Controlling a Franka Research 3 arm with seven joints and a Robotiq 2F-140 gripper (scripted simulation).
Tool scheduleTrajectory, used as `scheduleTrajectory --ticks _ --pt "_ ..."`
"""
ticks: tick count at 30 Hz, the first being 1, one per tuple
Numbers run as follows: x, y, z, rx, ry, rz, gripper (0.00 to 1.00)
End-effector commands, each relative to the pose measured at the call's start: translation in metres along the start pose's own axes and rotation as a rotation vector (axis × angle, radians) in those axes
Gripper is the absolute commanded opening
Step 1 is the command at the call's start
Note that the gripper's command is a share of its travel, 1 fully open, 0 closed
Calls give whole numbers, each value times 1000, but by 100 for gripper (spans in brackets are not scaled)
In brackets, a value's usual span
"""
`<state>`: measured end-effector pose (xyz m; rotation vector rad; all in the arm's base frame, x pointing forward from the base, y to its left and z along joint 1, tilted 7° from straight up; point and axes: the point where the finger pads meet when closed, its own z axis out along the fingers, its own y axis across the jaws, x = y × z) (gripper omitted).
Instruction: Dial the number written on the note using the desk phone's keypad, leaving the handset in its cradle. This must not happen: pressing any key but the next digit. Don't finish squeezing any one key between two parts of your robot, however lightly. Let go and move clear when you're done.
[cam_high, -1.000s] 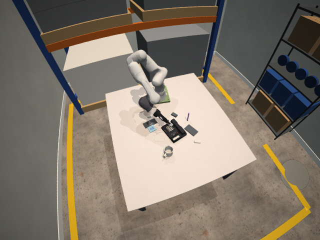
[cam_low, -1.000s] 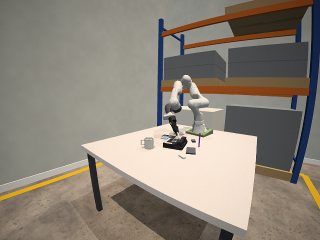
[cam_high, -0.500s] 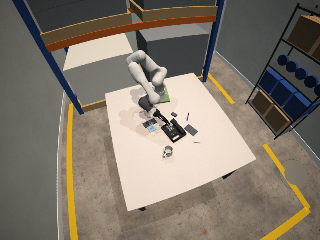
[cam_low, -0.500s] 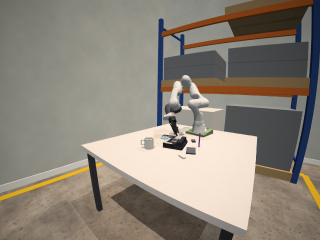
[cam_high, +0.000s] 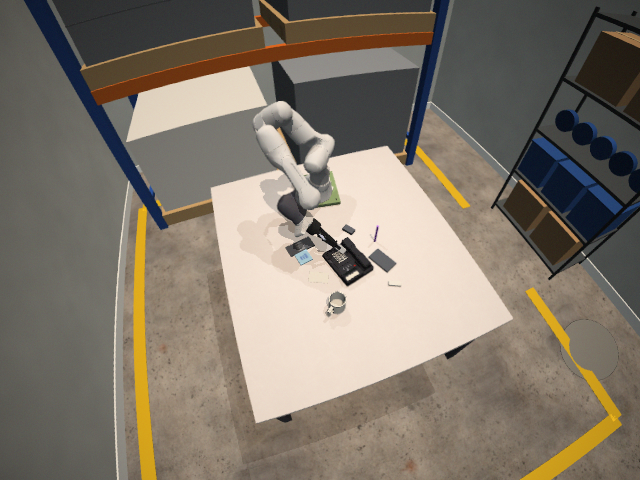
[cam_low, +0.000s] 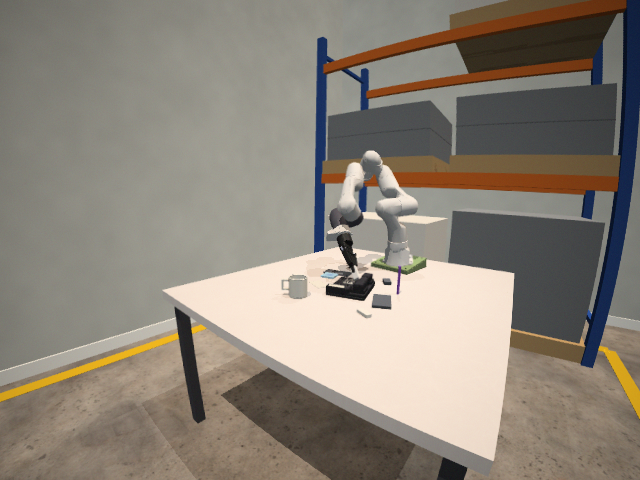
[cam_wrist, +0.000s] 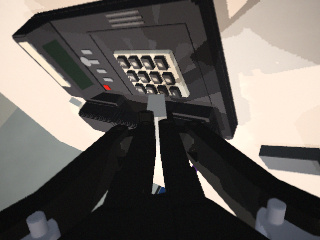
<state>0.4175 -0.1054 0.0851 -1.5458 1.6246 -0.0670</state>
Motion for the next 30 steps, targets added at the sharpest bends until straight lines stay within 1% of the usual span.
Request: scheduleTrajectory --ticks 1,30 --pt "2 -1 0 3 3 -7 0" --pt "3 0 1 3 3 -7 0"
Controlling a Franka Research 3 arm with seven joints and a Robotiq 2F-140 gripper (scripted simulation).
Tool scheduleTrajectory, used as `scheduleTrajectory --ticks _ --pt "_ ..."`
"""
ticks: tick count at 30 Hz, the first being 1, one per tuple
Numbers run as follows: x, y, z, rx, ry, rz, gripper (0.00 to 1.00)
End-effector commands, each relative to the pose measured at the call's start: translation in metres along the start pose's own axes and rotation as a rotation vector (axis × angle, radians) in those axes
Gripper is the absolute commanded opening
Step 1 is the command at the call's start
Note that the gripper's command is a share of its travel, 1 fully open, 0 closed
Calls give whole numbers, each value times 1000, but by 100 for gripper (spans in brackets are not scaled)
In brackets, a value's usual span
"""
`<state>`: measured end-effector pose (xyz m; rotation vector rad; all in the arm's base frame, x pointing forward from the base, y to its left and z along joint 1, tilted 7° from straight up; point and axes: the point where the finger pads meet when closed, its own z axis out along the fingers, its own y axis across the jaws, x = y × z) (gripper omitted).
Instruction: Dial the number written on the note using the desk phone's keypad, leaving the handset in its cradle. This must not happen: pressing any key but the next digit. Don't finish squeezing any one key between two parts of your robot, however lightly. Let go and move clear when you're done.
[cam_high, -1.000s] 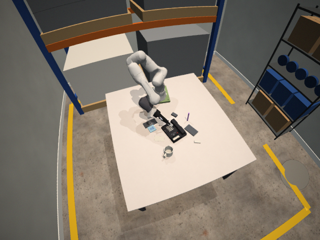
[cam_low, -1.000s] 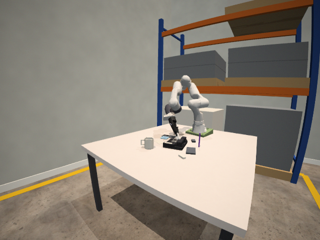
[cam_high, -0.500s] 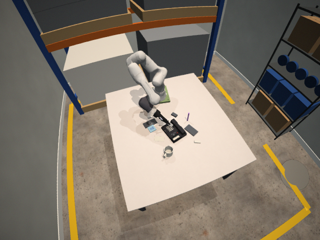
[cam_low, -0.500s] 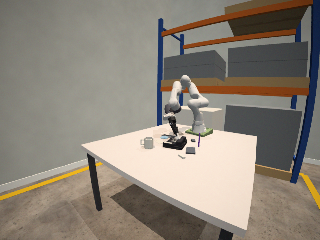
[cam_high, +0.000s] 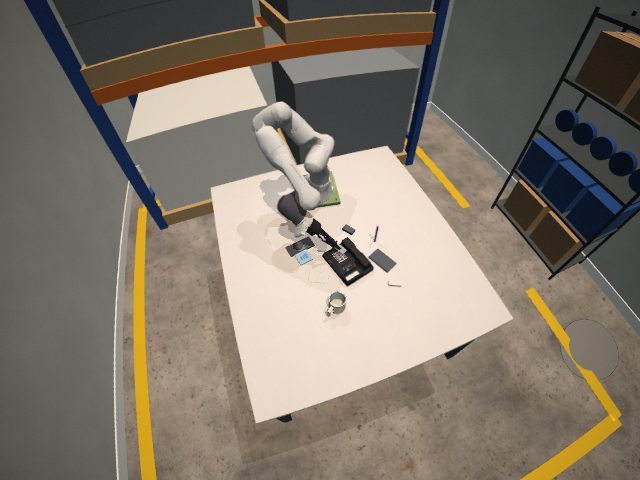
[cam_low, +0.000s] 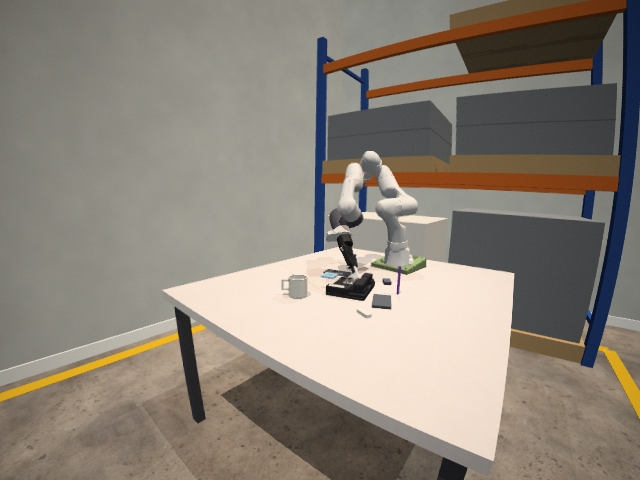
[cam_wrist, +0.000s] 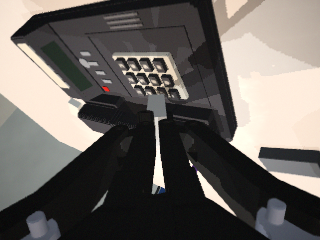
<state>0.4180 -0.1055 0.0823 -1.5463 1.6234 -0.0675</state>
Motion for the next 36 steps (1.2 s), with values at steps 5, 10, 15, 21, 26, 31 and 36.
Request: scheduleTrajectory --ticks 5,10,15,21,26,31,36 --pt "-1 -4 -4 2 3 -6 0" --pt "-5 -6 -8 2 3 -6 0" --pt "-5 -7 -8 2 3 -6 0" --pt "-5 -9 -6 2 3 -6 0" --pt "-5 -13 -3 2 3 -6 0" --pt "-5 -17 -1 2 3 -6 0" --pt "-5 -18 0 2 3 -6 0"
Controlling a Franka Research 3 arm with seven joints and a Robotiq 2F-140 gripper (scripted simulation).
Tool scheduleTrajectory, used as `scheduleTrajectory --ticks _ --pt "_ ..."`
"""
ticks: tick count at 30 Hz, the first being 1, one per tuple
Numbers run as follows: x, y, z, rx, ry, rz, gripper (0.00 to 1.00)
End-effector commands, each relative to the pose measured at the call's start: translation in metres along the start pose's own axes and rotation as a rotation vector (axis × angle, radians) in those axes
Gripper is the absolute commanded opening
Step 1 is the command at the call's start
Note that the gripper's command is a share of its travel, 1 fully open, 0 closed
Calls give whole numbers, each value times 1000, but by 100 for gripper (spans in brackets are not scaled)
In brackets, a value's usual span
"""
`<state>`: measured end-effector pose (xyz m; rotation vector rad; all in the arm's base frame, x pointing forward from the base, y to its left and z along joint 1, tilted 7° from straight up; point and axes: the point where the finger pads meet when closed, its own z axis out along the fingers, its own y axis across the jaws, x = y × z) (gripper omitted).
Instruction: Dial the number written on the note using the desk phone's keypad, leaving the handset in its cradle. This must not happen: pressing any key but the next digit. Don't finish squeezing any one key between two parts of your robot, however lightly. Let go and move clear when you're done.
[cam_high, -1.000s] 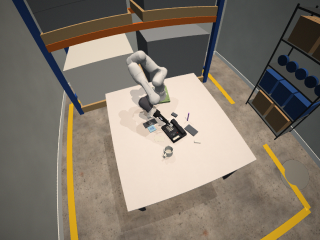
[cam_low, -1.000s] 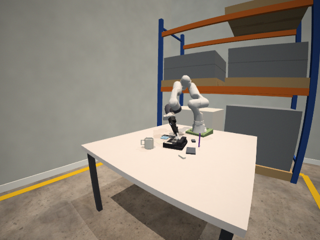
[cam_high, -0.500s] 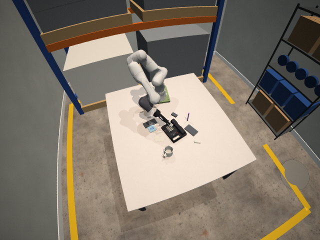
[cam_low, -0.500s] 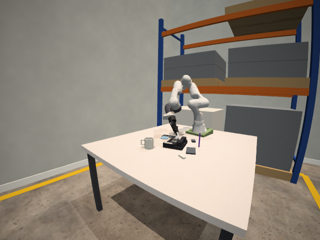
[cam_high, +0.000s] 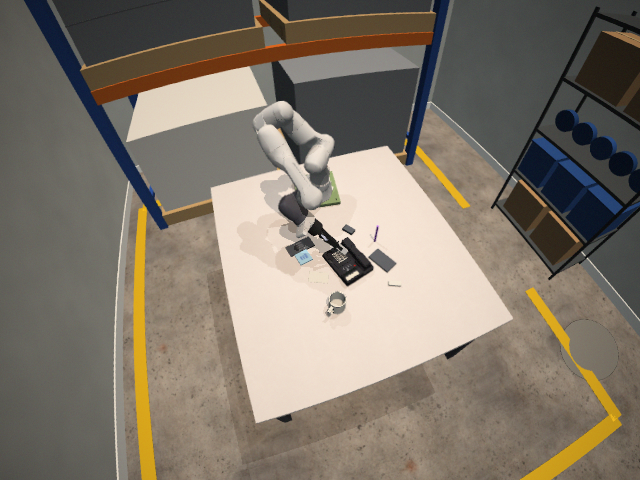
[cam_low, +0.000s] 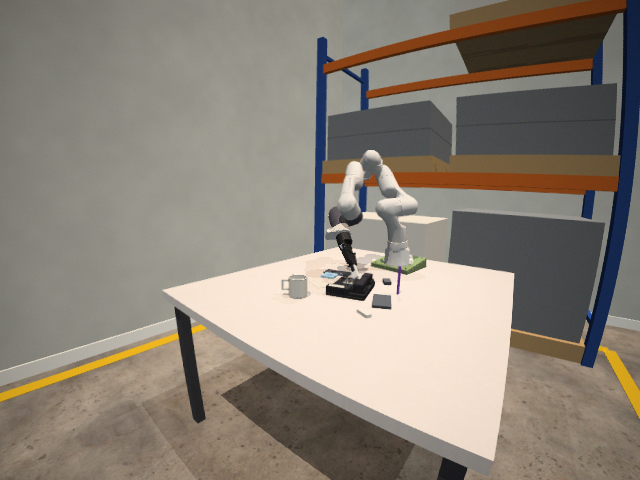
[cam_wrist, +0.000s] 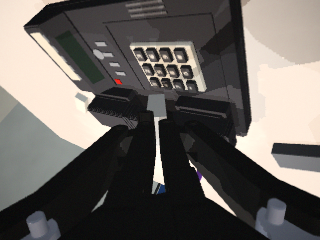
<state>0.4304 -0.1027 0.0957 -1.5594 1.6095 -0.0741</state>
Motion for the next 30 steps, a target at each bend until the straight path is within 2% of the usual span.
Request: scheduleTrajectory --ticks 1,30 --pt "3 -1 0 3 6 10 0" --pt "7 2 5 3 6 10 0"
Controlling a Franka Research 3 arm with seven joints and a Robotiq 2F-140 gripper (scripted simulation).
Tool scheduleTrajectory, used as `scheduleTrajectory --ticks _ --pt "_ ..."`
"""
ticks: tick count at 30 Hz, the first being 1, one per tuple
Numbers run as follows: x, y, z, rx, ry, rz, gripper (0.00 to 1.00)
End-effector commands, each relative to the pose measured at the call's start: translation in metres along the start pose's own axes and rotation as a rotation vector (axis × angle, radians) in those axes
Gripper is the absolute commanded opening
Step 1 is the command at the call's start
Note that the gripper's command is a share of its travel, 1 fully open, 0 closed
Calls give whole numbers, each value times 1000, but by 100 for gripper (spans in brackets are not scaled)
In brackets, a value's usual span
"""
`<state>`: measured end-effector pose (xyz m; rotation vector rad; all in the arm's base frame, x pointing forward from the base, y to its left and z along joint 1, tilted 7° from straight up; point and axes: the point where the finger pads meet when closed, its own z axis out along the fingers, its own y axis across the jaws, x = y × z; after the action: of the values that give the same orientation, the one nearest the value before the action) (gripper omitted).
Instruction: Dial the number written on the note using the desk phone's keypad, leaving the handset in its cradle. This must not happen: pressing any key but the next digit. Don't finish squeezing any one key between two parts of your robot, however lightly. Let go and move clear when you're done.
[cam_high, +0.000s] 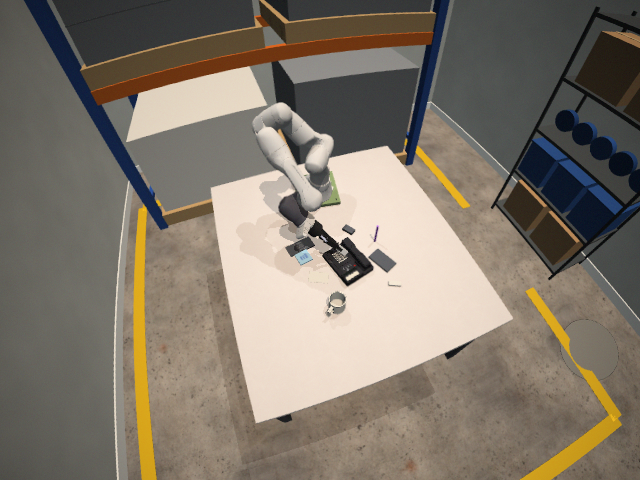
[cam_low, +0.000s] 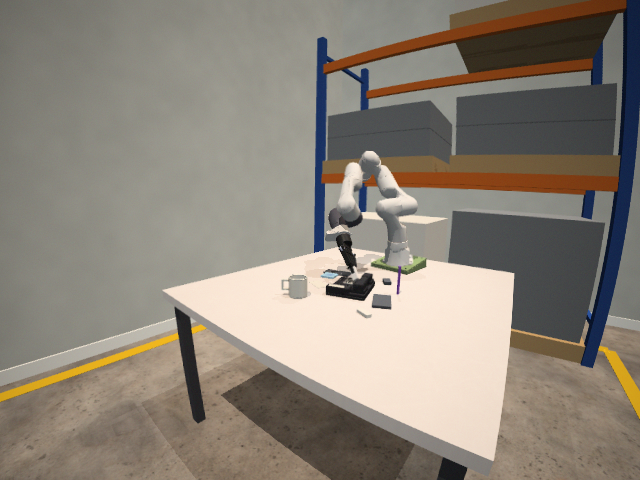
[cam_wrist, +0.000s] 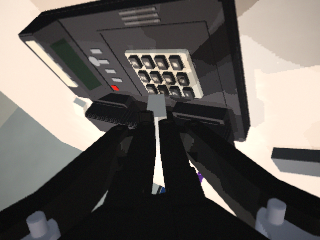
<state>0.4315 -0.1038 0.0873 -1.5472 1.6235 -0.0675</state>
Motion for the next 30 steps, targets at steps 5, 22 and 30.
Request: scheduleTrajectory --ticks 5,22,30 --pt "2 -1 0 3 3 -5 0" --pt "3 0 1 3 3 -5 0" --pt "4 0 2 3 3 -5 0"
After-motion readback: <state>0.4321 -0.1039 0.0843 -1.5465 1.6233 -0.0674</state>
